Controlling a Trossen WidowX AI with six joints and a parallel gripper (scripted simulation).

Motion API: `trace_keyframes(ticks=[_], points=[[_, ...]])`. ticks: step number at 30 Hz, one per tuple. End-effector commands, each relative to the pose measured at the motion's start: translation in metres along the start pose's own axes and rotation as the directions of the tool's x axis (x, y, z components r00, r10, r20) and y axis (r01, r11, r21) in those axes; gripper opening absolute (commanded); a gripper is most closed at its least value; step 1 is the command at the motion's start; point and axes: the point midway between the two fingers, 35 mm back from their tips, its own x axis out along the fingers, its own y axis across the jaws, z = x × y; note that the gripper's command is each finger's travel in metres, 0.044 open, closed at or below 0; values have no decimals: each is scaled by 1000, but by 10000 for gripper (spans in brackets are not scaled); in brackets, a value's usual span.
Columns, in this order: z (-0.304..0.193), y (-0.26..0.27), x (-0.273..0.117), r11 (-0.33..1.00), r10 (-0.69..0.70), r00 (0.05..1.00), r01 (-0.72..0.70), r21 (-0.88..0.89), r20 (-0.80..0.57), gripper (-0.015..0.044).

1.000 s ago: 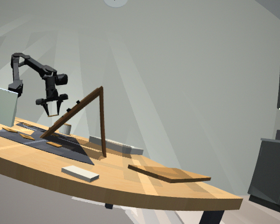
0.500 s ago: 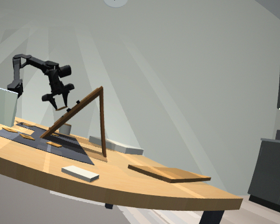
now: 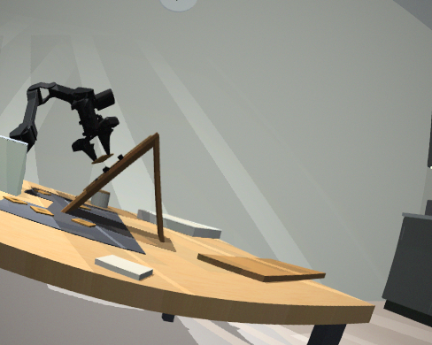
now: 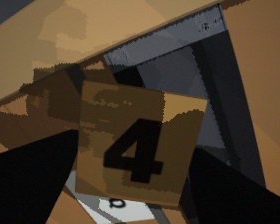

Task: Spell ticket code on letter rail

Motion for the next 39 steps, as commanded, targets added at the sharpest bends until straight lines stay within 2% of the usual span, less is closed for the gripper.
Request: trace_keyframes(ticks=[1, 19, 39], points=[[-10, -17, 3, 996, -5, 1000, 5, 84, 4, 0], [-69, -86, 12, 912, -29, 998, 7, 409, 48, 0], [-157, -140, 13, 692, -98, 985, -34, 721, 140, 0]])
